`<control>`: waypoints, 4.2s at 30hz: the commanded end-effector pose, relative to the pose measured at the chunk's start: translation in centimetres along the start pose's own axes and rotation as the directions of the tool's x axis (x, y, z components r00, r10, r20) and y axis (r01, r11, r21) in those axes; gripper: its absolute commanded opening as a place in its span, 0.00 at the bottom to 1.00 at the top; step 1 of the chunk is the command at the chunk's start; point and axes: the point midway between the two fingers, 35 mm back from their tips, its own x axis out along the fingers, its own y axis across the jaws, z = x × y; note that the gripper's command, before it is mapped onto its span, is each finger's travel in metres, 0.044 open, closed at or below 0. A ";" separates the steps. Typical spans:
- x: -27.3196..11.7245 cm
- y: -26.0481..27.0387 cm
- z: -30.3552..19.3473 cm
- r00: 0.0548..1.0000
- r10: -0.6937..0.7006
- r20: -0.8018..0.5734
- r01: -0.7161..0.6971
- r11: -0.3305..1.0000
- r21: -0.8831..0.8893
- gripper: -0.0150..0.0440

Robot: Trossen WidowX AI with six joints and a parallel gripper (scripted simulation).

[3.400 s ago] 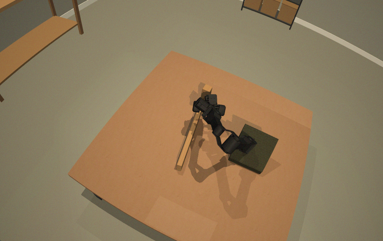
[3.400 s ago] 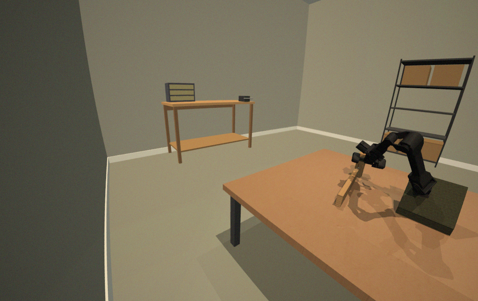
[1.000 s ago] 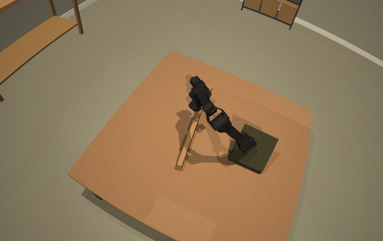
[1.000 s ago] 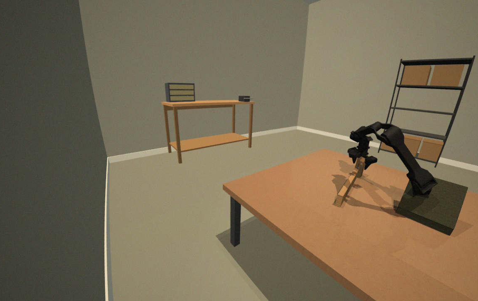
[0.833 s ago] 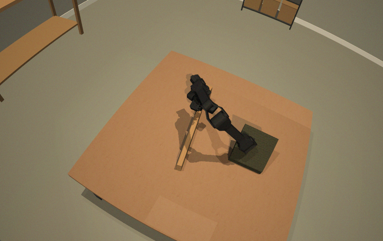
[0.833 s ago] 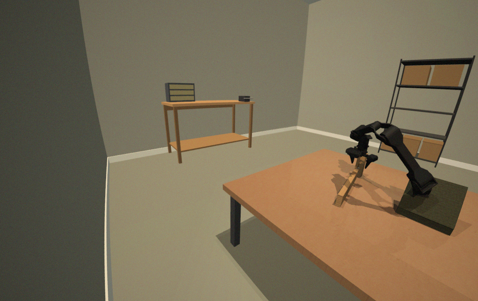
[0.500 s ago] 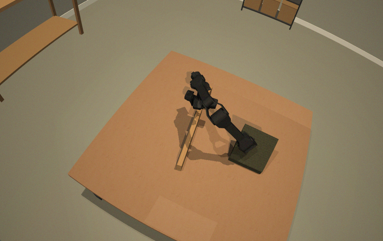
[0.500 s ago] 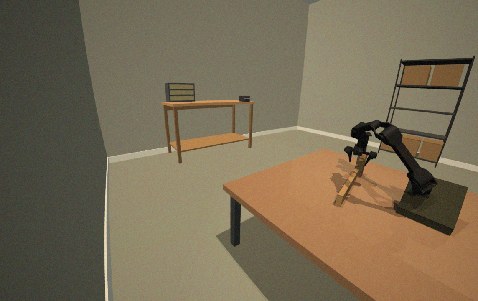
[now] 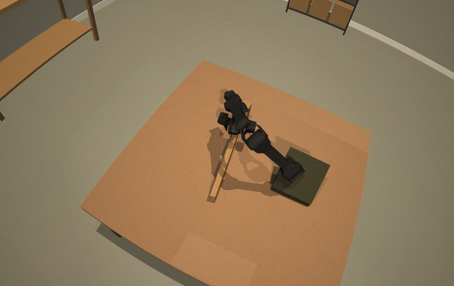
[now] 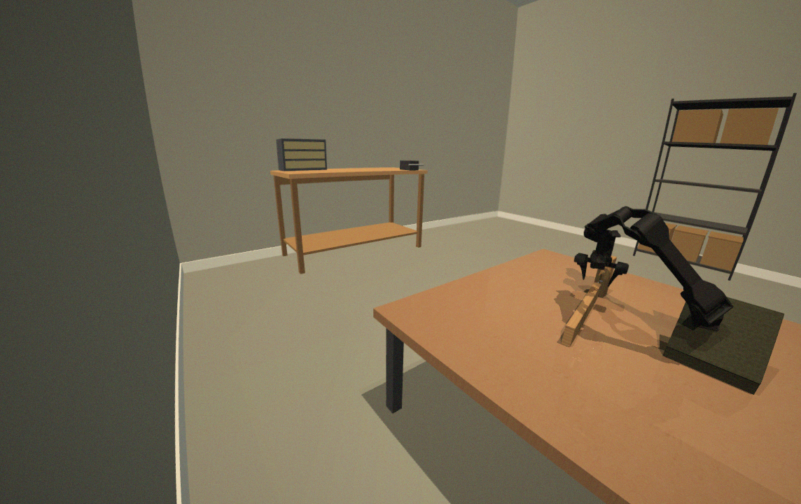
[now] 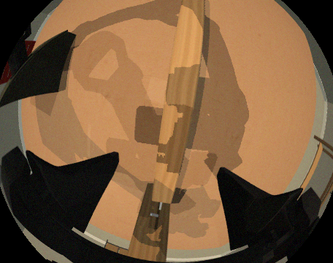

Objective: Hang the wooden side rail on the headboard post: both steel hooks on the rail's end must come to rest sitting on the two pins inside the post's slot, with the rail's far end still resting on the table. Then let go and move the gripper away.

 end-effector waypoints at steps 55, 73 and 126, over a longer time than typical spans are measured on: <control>8.0 0.0 0.0 1.000 -0.009 0.005 0.009 1.000 0.007 0.69; 8.0 0.0 0.0 1.000 -0.009 0.005 0.009 1.000 0.007 0.25; 8.0 -1.2 -0.1 1.000 -0.003 0.004 0.003 0.986 0.167 0.25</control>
